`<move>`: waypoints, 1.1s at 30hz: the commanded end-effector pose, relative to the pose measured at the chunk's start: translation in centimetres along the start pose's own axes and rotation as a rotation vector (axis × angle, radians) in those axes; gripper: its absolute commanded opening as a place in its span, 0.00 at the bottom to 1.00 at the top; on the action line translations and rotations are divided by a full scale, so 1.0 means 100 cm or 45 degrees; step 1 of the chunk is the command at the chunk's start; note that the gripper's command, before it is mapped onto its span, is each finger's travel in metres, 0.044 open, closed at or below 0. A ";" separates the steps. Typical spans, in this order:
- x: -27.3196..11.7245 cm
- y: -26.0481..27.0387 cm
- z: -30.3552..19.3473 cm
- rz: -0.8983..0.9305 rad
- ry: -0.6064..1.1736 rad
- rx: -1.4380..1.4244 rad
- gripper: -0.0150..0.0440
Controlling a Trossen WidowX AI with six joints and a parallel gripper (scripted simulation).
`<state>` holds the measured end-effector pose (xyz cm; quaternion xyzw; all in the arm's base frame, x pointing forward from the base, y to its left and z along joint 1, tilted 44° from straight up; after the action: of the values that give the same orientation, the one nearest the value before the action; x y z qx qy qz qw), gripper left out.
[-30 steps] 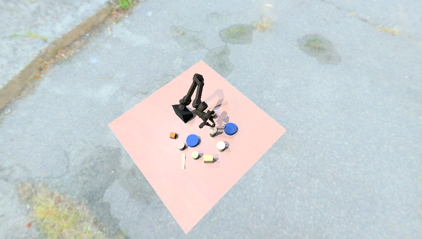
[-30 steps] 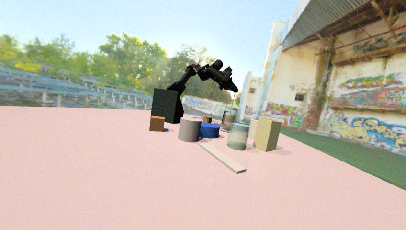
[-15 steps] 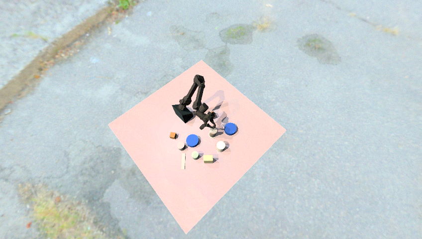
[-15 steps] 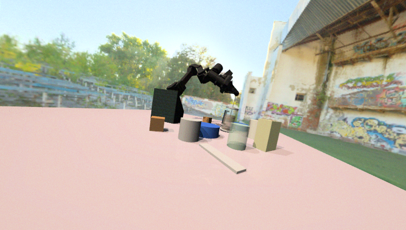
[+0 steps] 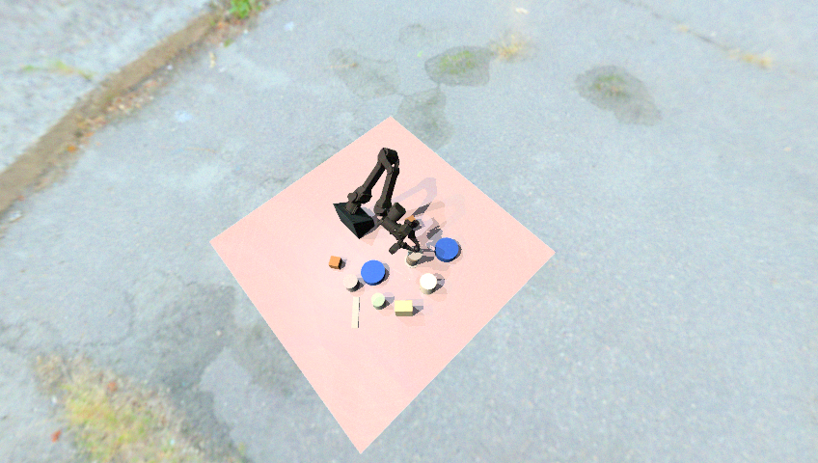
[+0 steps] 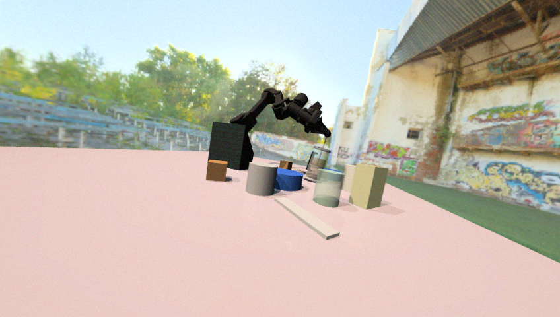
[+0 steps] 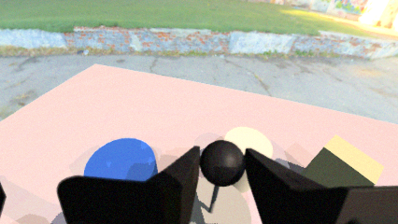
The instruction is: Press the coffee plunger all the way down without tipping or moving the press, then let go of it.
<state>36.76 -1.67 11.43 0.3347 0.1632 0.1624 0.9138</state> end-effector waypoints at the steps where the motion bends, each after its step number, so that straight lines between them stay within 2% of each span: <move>1: 0.010 0.000 -0.033 0.014 0.119 0.067 0.46; 33: 0.022 -0.002 -0.025 0.016 0.118 0.066 0.46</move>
<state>37.86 -0.45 10.10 0.3425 0.1857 0.1689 0.9053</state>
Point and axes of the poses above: the point midway between the two fingers, 35 mm back from their tips, its own x axis out along the fingers, its own y axis across the jaws, z = x × y, the point moved 2 cm from there along -x, back along the fingers, and after that the axes turned 2 degrees about x, right-handed, at the moved point
